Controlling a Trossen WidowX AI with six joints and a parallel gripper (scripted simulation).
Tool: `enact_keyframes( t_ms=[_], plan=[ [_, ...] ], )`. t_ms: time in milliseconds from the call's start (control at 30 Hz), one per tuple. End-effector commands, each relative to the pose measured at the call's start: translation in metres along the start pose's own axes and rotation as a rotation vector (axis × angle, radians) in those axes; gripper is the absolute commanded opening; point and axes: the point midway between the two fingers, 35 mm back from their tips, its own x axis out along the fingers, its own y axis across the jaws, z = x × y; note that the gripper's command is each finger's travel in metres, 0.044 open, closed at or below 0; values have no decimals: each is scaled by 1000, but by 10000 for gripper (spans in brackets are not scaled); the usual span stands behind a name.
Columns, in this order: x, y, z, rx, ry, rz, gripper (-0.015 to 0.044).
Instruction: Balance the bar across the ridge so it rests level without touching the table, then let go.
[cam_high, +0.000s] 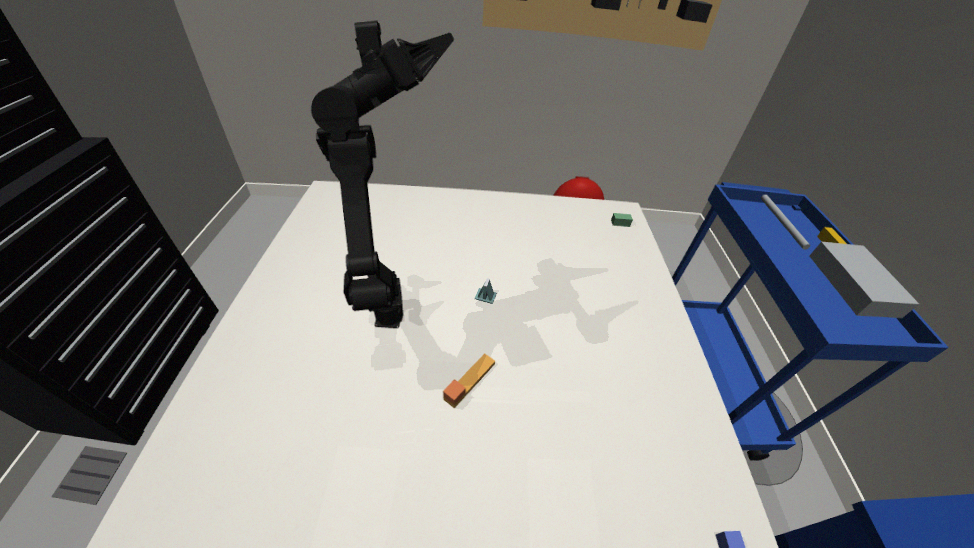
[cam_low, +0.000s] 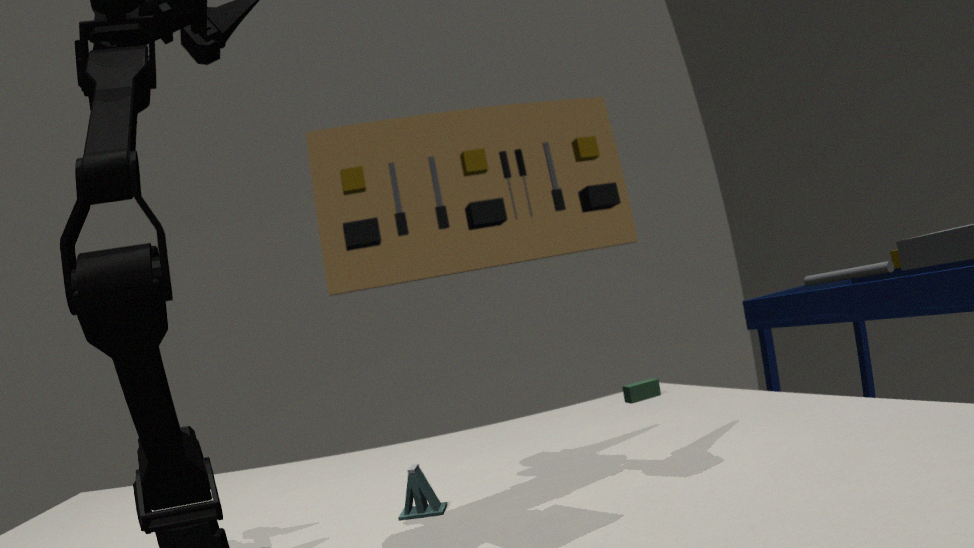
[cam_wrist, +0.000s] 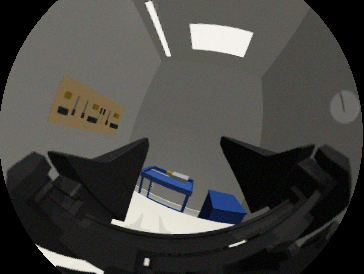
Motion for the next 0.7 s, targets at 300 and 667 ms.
enact_keyframes(
  t_ms=[300, 667],
  plan=[
    [0, 22, 7, -133, -5, -21, 315],
    [8, 57, 10, -361, -4, -42, 315]
  ],
)
